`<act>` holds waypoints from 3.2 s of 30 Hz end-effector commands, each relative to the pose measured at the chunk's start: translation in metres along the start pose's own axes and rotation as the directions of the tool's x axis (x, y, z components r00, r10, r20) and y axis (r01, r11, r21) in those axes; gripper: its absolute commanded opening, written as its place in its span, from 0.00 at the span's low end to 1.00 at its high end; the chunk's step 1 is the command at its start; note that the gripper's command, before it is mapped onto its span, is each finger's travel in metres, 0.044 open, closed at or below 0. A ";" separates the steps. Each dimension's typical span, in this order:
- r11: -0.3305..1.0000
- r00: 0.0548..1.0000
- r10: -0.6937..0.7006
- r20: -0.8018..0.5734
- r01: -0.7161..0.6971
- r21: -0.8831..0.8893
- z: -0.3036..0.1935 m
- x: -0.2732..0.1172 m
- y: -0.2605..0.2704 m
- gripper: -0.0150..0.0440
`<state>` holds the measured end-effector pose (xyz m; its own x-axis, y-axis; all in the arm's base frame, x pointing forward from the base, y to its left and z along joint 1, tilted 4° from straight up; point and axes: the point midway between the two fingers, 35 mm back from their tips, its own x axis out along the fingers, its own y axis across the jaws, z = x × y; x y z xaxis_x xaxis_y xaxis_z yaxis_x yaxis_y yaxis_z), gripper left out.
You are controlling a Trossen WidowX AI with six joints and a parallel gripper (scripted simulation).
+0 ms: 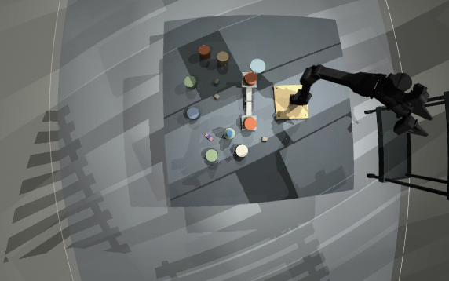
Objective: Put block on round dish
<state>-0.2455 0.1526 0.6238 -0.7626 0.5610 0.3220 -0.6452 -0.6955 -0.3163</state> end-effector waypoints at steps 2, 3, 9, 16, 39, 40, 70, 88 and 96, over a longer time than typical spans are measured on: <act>1.000 1.000 -0.014 -0.013 0.014 -0.003 -0.004 -0.001 -0.004 1.00; 1.000 0.999 -0.031 -0.030 0.030 -0.007 -0.009 -0.002 -0.010 1.00; 0.987 0.976 -0.159 -0.146 0.155 -0.037 -0.044 -0.014 -0.049 1.00; 0.950 0.911 -0.312 -0.270 0.303 -0.076 -0.082 -0.039 -0.092 1.00; 0.629 0.432 -0.713 -0.552 0.742 -0.232 -0.174 -0.189 -0.191 1.00; 0.607 0.404 -0.724 -0.560 0.758 -0.239 -0.177 -0.197 -0.193 1.00; -0.215 -0.445 -0.649 -0.617 0.885 -0.412 -0.233 -0.428 -0.149 1.00; -0.668 -0.741 -0.332 -0.584 0.621 -0.409 -0.257 -0.507 -0.060 1.00; -0.587 -0.717 -0.305 -0.627 0.660 -0.469 -0.259 -0.510 -0.071 1.00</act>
<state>0.1703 0.0271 0.2518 0.7427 0.0815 -0.6647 -0.0932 0.9955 0.0180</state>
